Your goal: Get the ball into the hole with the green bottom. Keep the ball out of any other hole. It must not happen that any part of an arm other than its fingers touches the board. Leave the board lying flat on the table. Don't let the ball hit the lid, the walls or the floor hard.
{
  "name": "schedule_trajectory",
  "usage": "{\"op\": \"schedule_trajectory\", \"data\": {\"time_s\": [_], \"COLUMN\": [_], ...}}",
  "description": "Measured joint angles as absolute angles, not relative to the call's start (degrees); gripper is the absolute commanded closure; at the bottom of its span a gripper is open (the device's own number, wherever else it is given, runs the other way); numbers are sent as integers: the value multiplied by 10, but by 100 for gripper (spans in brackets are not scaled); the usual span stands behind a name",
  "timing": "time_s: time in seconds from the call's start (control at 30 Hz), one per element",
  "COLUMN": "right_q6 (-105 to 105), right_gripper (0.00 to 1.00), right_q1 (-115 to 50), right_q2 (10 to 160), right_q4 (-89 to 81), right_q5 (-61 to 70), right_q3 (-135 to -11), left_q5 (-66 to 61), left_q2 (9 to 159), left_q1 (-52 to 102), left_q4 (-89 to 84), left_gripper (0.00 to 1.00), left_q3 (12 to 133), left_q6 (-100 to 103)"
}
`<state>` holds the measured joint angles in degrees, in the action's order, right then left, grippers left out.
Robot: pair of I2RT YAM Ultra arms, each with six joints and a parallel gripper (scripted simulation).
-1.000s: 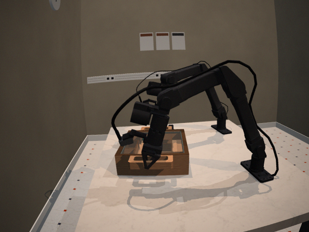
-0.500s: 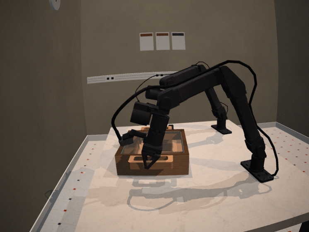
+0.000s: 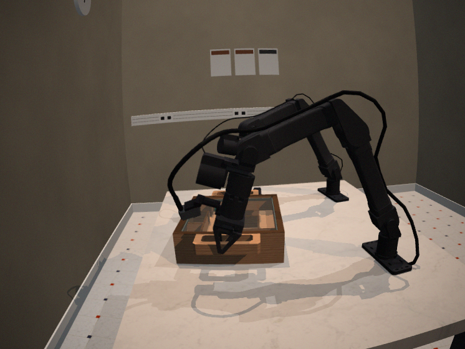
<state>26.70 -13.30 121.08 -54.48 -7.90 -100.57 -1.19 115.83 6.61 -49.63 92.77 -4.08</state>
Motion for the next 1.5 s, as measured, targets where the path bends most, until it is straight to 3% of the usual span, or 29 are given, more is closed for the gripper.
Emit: {"op": "schedule_trajectory", "data": {"time_s": [0.8, 0.83, 1.5], "right_q6": [267, 267, 266], "right_gripper": [61, 100, 100], "right_q1": [-133, -133, -133], "right_q2": [1209, 1209, 1209], "right_q4": [-541, -541, -542], "right_q5": [-79, -79, -79], "right_q3": [-1004, -1004, -1004], "left_q5": [-13, -13, -12], "left_q2": [1158, 1158, 1158], "left_q1": [66, 66, 66], "left_q4": [-498, -498, -498], "left_gripper": [100, 100, 100], "left_q3": [928, 928, 928], "left_q6": [-40, -40, -40]}}
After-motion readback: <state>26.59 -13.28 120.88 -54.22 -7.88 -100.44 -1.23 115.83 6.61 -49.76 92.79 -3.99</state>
